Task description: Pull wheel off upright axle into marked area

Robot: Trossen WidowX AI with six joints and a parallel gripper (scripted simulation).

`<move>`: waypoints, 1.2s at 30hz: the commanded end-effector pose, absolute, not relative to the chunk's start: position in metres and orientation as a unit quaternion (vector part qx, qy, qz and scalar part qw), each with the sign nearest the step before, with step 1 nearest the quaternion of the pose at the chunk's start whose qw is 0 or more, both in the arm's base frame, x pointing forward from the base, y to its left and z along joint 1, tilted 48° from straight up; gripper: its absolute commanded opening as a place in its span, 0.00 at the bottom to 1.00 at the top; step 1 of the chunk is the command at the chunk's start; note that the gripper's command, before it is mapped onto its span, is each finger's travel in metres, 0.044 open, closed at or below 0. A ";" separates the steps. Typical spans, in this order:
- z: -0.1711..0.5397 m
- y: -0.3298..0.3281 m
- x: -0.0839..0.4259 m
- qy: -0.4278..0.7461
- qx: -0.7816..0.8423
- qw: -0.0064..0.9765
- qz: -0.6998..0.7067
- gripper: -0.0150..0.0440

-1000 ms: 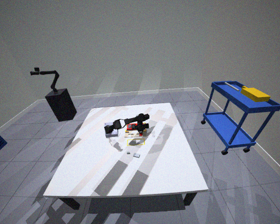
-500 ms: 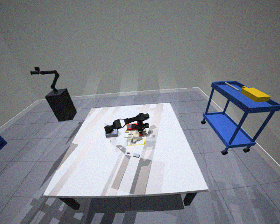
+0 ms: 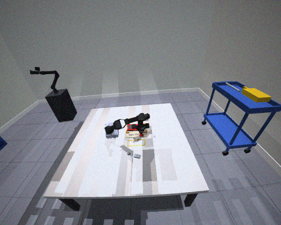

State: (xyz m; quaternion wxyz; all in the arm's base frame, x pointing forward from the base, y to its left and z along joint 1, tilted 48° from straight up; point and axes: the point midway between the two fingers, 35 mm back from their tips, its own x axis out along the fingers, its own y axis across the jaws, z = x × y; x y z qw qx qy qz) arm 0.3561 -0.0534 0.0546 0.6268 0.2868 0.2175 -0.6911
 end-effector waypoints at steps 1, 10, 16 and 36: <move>0.056 -0.051 0.357 0.217 0.290 0.627 -0.690 0.25; 0.058 -0.048 0.357 0.217 0.290 0.627 -0.689 0.25; 0.059 -0.047 0.357 0.217 0.290 0.627 -0.689 0.25; 0.086 -0.019 0.358 0.218 0.290 0.628 -0.689 0.25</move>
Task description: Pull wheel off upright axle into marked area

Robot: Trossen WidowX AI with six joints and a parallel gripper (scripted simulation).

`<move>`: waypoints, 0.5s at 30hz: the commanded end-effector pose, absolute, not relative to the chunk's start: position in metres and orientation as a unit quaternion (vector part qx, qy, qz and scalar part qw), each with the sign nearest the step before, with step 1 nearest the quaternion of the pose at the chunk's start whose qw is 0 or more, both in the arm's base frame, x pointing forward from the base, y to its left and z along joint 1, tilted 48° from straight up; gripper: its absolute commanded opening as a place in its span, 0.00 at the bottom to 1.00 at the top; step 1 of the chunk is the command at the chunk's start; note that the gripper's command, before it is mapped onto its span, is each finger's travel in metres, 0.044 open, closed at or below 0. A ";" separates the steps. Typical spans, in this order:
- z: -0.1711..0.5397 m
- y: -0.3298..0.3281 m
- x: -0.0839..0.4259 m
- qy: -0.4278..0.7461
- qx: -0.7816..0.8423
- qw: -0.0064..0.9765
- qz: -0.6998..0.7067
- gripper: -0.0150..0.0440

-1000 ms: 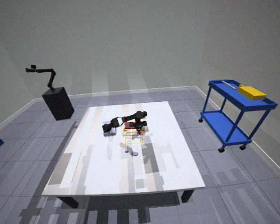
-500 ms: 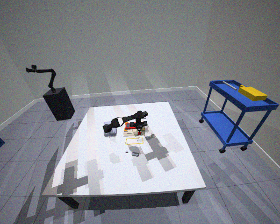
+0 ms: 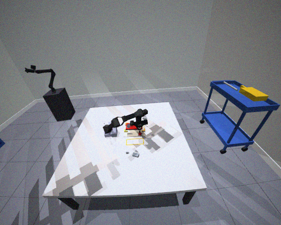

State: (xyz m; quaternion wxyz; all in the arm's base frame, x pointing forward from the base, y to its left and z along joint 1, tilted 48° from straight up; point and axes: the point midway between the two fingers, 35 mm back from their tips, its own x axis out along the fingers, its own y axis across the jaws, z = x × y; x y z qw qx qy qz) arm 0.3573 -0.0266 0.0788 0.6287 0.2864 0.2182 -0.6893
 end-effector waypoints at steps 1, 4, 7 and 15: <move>0.086 -0.019 0.358 0.218 0.290 0.628 -0.689 0.25; 0.086 -0.027 0.355 0.218 0.287 0.630 -0.688 0.25; 0.096 -0.033 0.348 0.218 0.287 0.629 -0.688 0.25; 0.120 -0.050 0.329 0.219 0.287 0.629 -0.689 0.25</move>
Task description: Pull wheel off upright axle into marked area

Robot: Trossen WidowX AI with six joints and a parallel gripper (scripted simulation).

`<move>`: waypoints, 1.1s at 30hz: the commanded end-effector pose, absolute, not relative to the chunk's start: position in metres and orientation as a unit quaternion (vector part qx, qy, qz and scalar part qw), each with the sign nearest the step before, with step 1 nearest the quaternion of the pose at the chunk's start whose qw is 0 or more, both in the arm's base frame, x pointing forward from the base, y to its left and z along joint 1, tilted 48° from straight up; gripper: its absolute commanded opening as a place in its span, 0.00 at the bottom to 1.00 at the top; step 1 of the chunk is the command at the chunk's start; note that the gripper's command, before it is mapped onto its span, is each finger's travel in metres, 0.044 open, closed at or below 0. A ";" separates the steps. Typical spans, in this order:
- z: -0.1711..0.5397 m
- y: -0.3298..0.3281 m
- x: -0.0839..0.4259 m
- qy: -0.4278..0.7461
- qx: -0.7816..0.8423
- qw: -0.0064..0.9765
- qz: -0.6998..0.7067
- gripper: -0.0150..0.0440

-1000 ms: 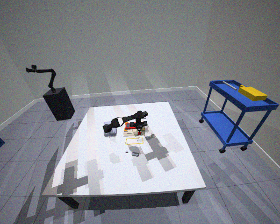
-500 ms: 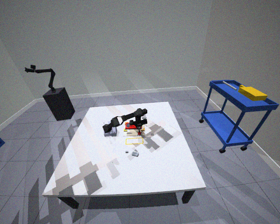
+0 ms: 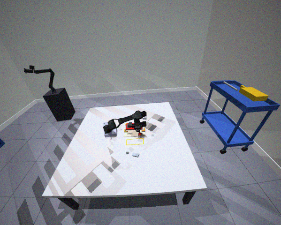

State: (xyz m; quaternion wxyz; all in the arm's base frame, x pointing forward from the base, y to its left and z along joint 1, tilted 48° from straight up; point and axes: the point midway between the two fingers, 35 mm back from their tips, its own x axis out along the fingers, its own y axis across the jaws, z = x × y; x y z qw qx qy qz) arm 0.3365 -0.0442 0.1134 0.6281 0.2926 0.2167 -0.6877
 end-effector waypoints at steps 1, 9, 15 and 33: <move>0.123 -0.052 0.326 0.219 0.287 0.629 -0.689 0.25; 0.143 -0.068 0.304 0.218 0.287 0.628 -0.689 0.25; 0.155 -0.077 0.288 0.218 0.287 0.628 -0.690 0.25; 0.121 -0.115 0.289 0.219 0.289 0.628 -0.689 0.25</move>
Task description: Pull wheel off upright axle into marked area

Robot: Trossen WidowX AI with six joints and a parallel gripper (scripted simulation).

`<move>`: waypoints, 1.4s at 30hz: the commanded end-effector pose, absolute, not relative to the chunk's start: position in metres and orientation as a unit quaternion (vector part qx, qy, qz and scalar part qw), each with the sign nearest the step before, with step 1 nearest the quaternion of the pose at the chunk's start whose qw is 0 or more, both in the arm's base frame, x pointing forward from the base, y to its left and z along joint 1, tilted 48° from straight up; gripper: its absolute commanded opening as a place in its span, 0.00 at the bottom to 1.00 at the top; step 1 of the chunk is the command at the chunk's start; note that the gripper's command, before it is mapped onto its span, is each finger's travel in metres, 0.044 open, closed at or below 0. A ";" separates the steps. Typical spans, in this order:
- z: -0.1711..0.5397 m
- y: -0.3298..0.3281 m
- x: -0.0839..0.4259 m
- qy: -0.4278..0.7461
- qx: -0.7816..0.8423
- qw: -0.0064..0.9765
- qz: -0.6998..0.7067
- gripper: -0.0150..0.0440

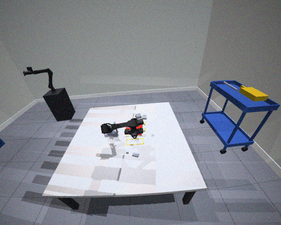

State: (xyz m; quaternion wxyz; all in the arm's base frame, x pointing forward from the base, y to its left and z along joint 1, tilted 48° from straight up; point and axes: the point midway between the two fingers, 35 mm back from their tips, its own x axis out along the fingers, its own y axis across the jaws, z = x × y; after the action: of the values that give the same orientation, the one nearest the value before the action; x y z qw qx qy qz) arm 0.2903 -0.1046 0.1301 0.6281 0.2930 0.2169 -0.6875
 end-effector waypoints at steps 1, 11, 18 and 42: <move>0.117 -0.119 0.289 0.219 0.289 0.628 -0.689 0.25; 0.087 -0.155 0.283 0.215 0.286 0.629 -0.690 0.25; 0.089 -0.153 0.283 0.216 0.289 0.627 -0.691 0.43; 0.123 -0.055 0.238 0.225 0.290 0.627 -0.687 1.00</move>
State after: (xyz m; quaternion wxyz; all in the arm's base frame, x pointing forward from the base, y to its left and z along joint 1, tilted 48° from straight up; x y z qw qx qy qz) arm 0.2614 -0.0768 0.1234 0.6277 0.2920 0.2215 -0.6868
